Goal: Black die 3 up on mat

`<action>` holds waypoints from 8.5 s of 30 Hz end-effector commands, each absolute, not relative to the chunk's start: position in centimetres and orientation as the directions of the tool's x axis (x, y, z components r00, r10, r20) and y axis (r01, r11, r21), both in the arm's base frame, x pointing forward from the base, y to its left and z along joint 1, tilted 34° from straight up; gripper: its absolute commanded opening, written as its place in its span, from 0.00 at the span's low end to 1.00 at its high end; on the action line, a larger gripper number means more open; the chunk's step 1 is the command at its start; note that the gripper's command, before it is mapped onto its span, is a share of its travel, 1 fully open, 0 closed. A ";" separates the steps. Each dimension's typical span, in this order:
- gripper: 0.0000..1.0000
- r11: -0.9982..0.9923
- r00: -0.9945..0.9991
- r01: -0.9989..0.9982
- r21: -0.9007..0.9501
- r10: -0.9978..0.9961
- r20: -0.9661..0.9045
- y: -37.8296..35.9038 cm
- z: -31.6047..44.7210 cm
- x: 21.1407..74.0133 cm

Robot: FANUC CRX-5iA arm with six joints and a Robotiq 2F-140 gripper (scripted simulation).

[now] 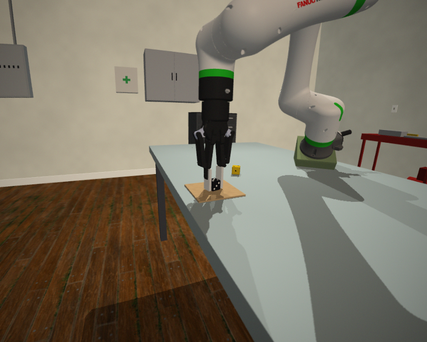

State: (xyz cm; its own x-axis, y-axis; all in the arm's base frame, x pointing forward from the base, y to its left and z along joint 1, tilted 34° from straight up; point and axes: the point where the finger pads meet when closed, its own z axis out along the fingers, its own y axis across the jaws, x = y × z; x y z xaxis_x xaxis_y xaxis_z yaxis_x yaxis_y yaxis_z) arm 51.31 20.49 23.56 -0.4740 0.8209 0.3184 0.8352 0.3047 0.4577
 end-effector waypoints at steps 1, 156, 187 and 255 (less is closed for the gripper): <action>0.33 0.304 -0.474 0.835 0.458 0.821 0.318 20.5 23.6 51.3; 1.00 -0.710 0.861 -0.426 -0.560 -0.508 -0.010 16.2 31.0 48.9; 0.35 -0.293 0.464 -0.841 -0.454 -0.822 -0.329 16.2 30.9 48.9; 0.35 -0.293 0.462 -0.842 -0.454 -0.825 -0.325 17.7 28.3 49.7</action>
State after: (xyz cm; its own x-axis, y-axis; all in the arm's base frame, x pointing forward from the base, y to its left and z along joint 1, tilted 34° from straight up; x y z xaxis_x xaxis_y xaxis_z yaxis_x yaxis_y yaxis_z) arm 49.61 17.58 28.57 0.4626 -0.8250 -0.3246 -0.8416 -0.2936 -0.4533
